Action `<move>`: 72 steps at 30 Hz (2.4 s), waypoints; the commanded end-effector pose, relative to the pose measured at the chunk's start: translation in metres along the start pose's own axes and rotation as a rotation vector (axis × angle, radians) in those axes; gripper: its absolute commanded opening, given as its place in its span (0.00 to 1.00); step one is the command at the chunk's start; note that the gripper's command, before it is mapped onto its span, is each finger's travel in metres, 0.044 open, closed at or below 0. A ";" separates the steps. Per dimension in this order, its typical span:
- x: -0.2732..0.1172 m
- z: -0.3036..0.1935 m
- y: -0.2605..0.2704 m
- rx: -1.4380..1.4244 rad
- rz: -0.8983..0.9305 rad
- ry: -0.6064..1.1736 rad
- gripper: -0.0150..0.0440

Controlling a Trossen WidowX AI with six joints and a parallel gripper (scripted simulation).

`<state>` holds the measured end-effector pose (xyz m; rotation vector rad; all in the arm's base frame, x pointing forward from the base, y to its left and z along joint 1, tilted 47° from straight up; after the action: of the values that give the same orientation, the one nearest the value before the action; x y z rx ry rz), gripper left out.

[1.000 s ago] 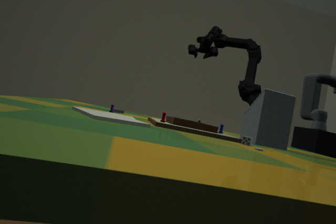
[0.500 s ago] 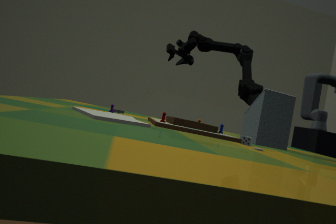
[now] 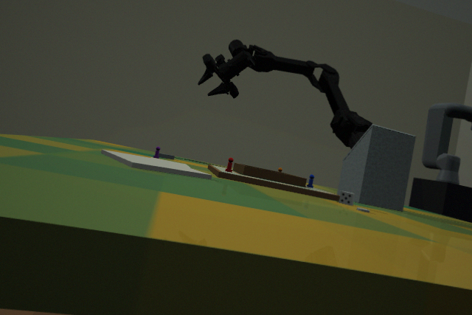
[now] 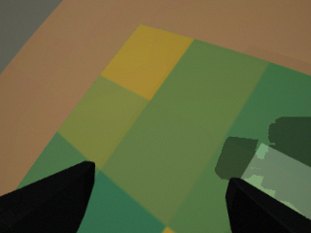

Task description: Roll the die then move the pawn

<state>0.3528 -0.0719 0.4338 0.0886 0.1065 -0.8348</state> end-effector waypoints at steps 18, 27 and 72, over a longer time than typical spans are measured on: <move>-0.061 -0.250 0.134 -0.093 0.205 0.564 0.72; -0.116 -0.355 0.140 -0.183 0.152 0.755 0.72; -0.221 -0.582 -0.026 -0.478 -0.302 0.786 0.72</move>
<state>0.1512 0.1475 -0.1123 -0.0508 1.0759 -1.0155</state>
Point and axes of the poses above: the point midway between the two fingers, 35 mm back from their tips, its own x axis out along the fingers, its own y axis across the jaws, z = x × y, the point moved 8 cm from there along -x, back along the fingers
